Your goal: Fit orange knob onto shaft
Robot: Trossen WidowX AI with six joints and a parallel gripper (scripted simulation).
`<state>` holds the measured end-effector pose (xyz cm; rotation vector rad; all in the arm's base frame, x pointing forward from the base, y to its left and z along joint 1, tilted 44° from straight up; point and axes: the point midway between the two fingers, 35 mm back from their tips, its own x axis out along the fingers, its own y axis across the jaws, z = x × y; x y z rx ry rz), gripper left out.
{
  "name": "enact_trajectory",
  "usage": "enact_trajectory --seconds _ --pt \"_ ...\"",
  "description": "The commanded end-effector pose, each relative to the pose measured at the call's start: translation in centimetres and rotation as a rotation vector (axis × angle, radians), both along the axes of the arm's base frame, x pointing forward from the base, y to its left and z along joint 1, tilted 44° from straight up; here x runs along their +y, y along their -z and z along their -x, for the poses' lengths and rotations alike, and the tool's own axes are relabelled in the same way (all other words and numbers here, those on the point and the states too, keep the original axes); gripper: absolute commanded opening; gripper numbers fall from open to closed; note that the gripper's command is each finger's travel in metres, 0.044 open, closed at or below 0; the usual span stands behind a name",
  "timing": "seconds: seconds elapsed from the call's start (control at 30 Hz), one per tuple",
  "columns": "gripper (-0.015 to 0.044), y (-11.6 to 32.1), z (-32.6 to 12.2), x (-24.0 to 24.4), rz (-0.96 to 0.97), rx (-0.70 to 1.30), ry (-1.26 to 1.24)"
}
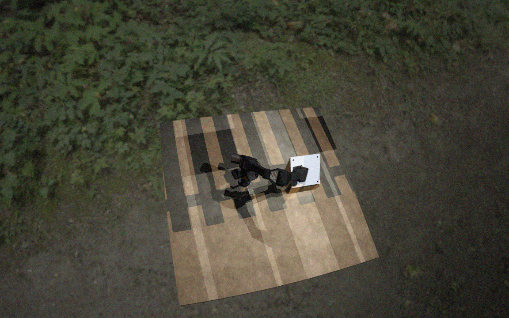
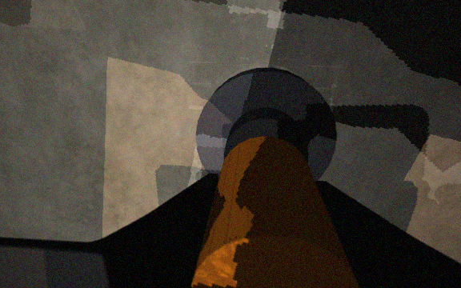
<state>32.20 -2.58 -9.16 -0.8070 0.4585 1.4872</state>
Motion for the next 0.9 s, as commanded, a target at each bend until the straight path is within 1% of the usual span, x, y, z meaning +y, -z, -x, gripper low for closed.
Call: enact_trajectory --seconds 0.0,0.33,0.43,0.57,0.87 --pt "0.0 0.04 -0.06 -0.01 0.003 -0.004 0.001" --pt "0.0 -0.41 0.06 -0.17 0.003 -0.004 0.001" --pt "0.0 -0.42 0.09 -0.17 0.007 -0.041 -0.038" --pt "0.0 -0.34 0.19 -0.17 0.017 -0.141 -0.142" --pt "0.0 -0.13 0.08 -0.19 0.018 -0.148 -0.15"
